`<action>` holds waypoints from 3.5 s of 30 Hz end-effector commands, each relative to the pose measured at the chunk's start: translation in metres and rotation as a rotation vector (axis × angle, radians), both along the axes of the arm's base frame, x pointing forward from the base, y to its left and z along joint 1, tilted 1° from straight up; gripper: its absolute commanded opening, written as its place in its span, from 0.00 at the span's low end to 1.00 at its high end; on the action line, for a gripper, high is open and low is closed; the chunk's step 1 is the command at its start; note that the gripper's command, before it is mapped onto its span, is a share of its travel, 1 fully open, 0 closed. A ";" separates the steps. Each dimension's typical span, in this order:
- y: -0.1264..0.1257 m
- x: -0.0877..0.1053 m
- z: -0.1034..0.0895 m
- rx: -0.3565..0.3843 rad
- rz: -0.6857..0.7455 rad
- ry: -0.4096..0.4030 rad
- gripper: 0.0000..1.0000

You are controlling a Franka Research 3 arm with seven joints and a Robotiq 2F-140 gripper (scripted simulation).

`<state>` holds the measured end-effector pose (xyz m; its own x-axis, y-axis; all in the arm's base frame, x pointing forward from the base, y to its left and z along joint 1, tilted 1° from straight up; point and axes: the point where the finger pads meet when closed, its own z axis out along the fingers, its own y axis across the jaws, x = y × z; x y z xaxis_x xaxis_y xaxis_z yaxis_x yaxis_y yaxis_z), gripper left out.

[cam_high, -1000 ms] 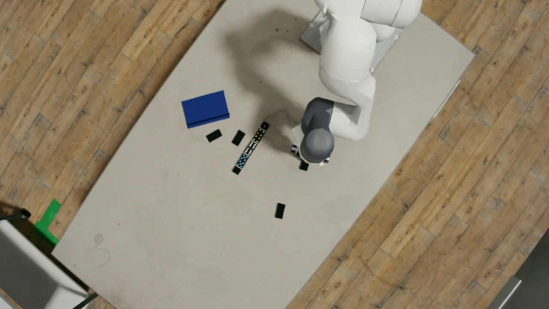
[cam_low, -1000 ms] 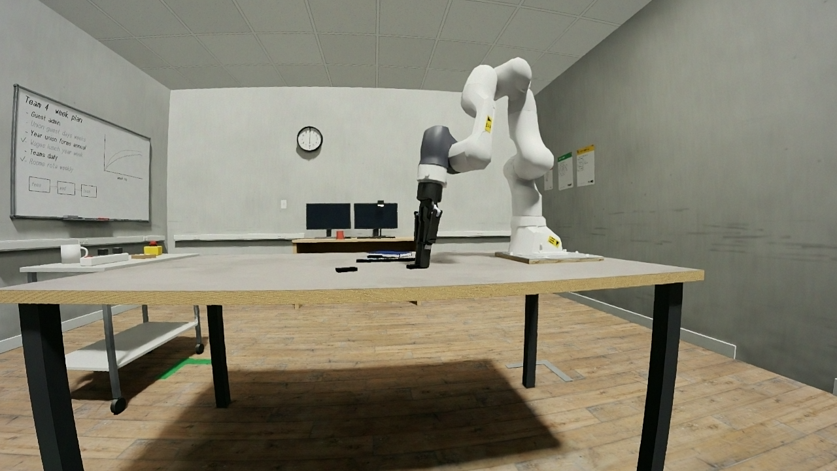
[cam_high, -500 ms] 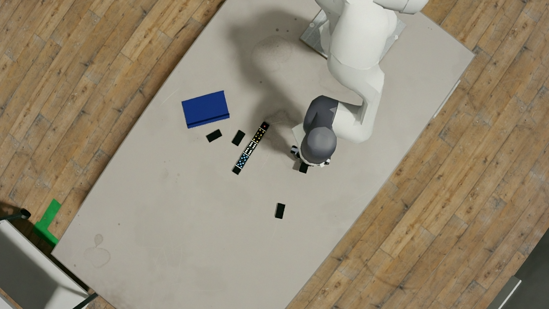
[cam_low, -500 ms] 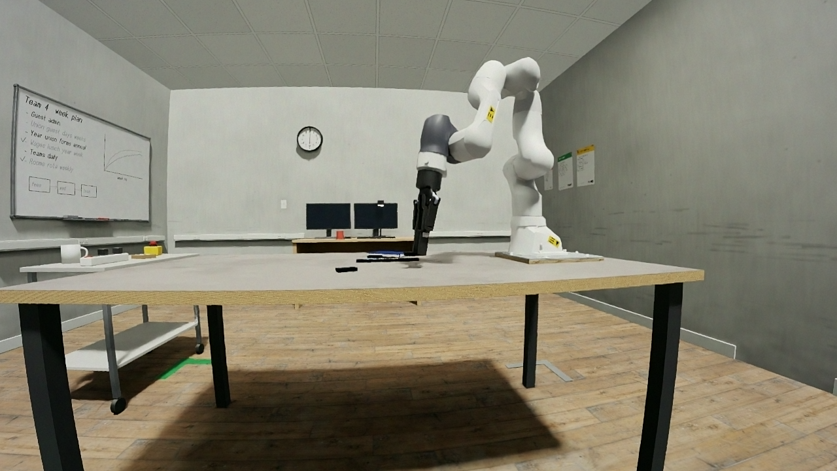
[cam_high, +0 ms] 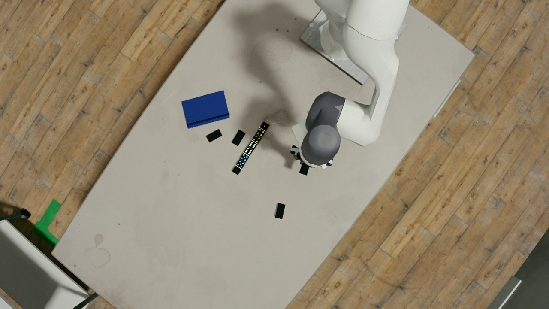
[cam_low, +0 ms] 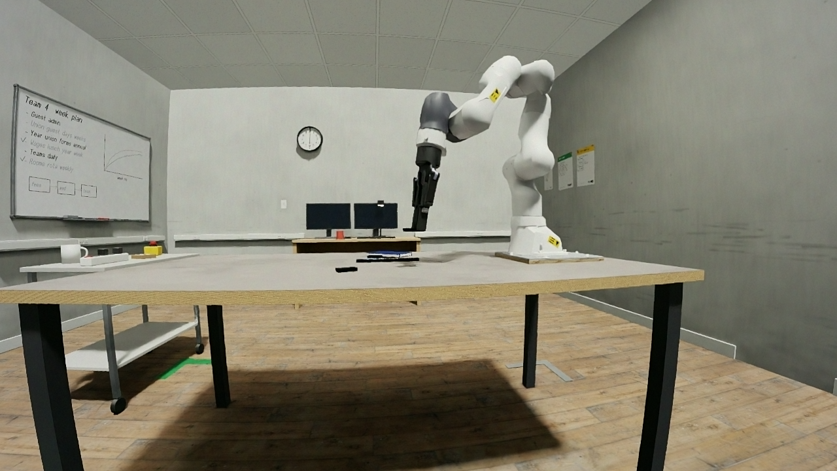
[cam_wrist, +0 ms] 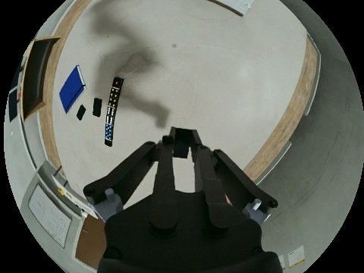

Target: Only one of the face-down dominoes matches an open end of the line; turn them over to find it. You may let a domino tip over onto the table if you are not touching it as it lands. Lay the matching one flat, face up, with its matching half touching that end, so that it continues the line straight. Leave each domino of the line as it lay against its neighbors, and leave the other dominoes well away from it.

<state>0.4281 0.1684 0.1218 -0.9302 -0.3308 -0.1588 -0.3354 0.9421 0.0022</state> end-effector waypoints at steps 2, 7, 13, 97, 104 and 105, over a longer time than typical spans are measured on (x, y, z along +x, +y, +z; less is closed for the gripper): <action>-0.001 -0.008 0.011 -0.007 0.025 0.027 0.23; -0.001 -0.008 0.012 -0.007 0.025 0.027 0.23; -0.001 -0.008 0.012 -0.007 0.025 0.027 0.23; -0.018 -0.008 -0.055 1.588 -1.924 1.152 0.23; -0.018 -0.008 -0.075 1.588 -1.924 1.152 0.23; -0.017 -0.008 -0.077 1.588 -1.924 1.152 0.23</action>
